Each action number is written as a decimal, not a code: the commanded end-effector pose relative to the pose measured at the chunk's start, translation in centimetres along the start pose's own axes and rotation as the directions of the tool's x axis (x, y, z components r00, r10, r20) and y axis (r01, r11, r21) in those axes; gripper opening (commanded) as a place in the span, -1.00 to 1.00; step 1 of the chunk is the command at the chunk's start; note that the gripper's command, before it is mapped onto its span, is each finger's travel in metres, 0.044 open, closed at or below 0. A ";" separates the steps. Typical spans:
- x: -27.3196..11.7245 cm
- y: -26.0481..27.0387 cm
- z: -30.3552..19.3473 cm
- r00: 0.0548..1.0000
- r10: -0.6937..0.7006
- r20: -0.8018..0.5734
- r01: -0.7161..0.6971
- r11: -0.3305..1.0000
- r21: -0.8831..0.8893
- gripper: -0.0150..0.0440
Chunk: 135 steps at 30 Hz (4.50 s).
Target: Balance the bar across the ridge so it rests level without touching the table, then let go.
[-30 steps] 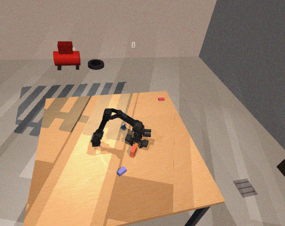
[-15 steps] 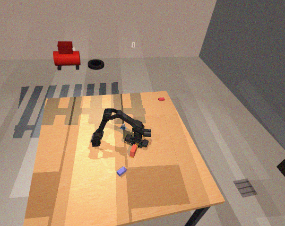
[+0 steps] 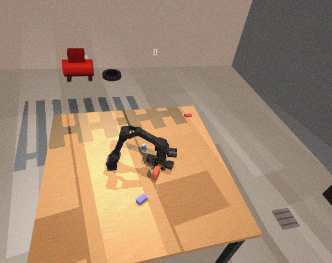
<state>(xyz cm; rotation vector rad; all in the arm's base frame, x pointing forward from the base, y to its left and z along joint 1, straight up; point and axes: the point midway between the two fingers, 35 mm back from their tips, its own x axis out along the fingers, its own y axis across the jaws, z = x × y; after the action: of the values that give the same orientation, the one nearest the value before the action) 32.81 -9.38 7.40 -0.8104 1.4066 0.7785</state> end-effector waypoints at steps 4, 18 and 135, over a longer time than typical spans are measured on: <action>-2.1 -0.3 0.1 1.000 -0.011 0.005 0.011 1.000 -0.002 -0.49; -5.7 -0.1 0.0 1.000 -0.010 0.007 0.010 1.000 -0.003 -0.49; -3.8 21.3 17.1 1.000 0.012 0.025 0.022 0.216 -0.976 -0.49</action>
<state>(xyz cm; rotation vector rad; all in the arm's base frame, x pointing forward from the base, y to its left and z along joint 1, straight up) 23.44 16.28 10.85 -1.7781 0.6956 1.7474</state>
